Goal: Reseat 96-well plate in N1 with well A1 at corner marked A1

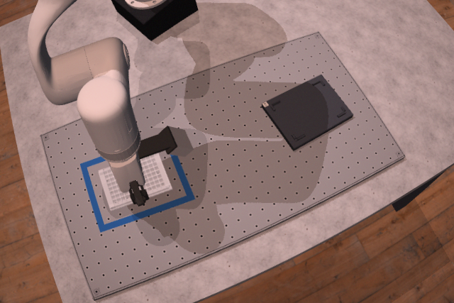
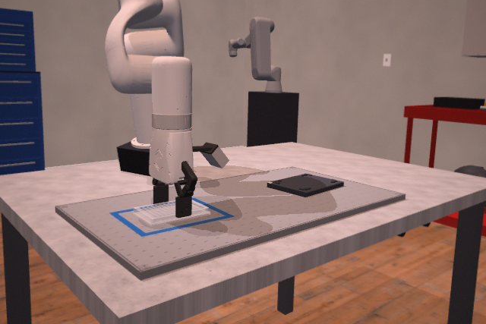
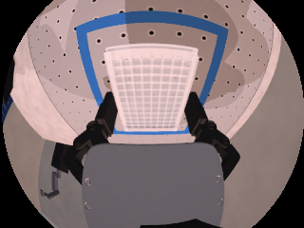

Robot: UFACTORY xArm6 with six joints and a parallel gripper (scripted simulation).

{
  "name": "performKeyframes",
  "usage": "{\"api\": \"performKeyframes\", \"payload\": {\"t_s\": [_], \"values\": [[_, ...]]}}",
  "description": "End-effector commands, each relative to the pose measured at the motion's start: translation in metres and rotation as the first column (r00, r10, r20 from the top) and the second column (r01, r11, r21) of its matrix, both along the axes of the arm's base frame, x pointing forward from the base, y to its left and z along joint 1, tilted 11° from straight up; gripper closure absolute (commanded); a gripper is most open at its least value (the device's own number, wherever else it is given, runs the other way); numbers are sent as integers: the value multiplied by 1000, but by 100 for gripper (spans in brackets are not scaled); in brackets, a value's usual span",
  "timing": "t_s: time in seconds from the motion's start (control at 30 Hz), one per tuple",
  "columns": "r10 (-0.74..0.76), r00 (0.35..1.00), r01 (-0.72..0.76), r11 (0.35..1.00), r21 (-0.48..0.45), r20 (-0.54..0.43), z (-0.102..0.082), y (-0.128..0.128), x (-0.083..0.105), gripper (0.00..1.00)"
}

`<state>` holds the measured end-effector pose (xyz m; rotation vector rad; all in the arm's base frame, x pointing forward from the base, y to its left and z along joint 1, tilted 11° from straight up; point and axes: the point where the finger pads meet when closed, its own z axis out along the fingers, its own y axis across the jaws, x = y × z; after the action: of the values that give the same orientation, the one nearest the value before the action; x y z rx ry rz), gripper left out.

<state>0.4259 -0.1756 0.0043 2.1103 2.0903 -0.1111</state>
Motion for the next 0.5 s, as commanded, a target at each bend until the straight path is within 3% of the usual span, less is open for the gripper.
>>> {"api": "performKeyframes", "payload": {"t_s": [0.0, 0.17, 0.47], "values": [[0, 1000, 0, 1000, -1, 4, 1, 0, 1, 0], [0, 1000, 0, 1000, -1, 4, 1, 0, 1, 0], [0, 1000, 0, 1000, -1, 4, 25, 4, 0, 0]]}}
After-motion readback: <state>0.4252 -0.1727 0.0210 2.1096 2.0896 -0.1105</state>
